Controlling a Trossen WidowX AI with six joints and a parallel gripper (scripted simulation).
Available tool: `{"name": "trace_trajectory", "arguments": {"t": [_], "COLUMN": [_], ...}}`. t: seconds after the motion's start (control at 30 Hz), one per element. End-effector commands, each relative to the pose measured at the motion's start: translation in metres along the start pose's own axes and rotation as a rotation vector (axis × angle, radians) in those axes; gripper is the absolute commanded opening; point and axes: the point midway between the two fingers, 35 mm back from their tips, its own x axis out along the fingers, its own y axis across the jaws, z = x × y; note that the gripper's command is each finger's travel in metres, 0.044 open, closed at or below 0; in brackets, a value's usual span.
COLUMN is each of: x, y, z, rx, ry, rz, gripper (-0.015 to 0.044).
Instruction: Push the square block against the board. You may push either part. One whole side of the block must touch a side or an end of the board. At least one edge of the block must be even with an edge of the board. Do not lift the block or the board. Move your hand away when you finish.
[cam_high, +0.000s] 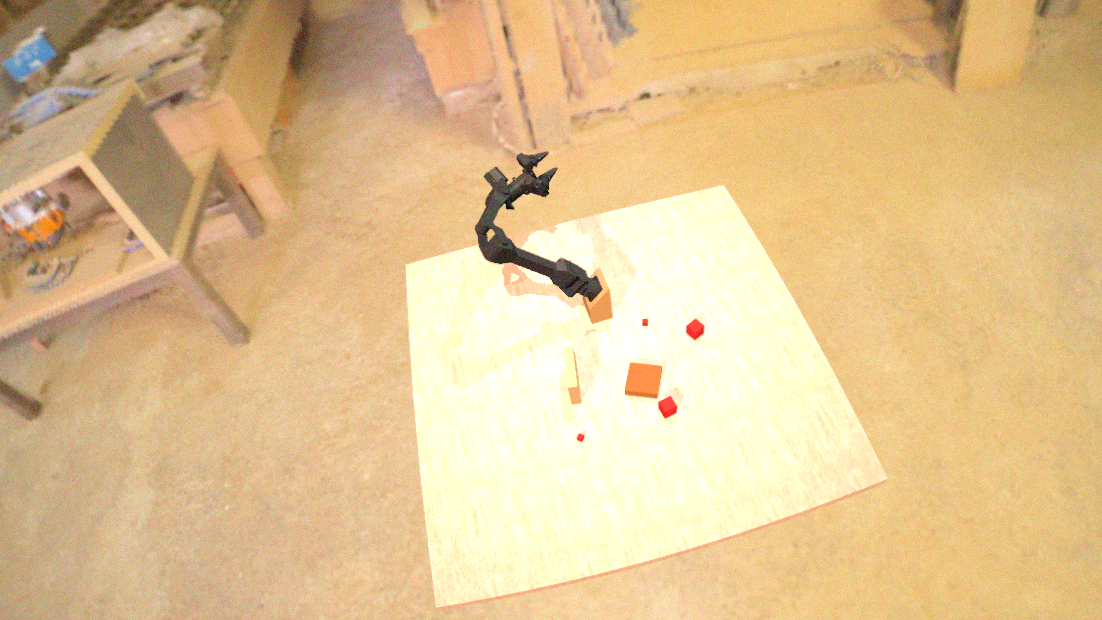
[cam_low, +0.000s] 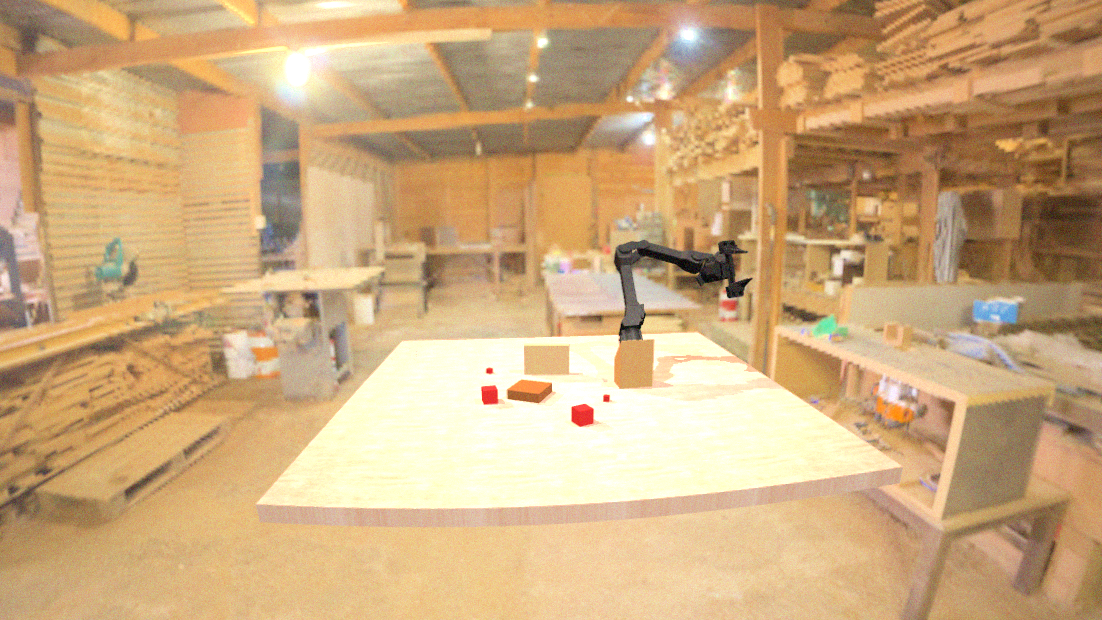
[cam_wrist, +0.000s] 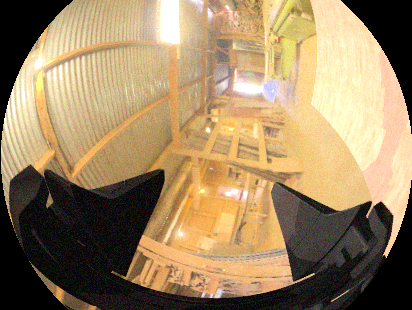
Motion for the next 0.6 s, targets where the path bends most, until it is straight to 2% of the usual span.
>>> {"name": "trace_trajectory", "arguments": {"t": [0.0,0.13,0.47,0.57], "x": [0.0,0.013,0.076,0.085], "y": [0.0,0.01,0.073,0.088], "z": [0.0,0.014,0.127,0.165], "rx": [0.0,0.0,0.005,0.008], "ry": [0.0,-0.052,-0.395,-0.495], "rz": [0.0,0.008,0.019,0.008], "gripper": [0.0374,0.0269,0.0006,0.0]}}
